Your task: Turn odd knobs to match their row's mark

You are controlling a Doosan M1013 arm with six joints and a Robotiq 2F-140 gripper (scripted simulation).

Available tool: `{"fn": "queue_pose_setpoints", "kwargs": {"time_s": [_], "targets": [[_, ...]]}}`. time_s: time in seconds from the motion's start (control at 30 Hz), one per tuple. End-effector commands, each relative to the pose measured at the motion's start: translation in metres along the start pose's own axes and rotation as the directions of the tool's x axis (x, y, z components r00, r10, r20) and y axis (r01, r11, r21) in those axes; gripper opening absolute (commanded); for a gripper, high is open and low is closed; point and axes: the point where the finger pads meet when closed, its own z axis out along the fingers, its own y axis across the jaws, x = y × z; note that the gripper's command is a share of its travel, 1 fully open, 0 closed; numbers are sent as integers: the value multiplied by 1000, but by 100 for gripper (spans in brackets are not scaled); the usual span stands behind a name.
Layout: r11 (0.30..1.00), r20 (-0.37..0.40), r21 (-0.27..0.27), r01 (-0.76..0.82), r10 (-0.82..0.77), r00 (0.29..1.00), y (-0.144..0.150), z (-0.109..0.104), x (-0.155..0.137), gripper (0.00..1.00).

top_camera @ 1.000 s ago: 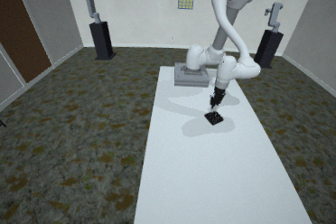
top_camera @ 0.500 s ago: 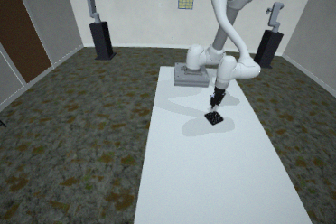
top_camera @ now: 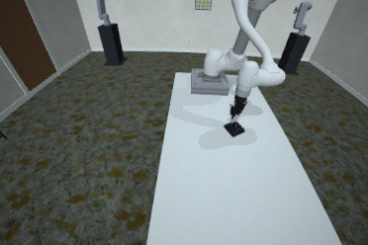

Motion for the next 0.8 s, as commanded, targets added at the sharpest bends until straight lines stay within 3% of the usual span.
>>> {"fn": "queue_pose_setpoints", "kwargs": {"time_s": [0.0, 0.77], "targets": [[1000, 0, 0, 0, 0, 1000, 0, 0, 0, 12], [1000, 0, 0, 0, 0, 1000, 0, 5, 0, 12]]}}
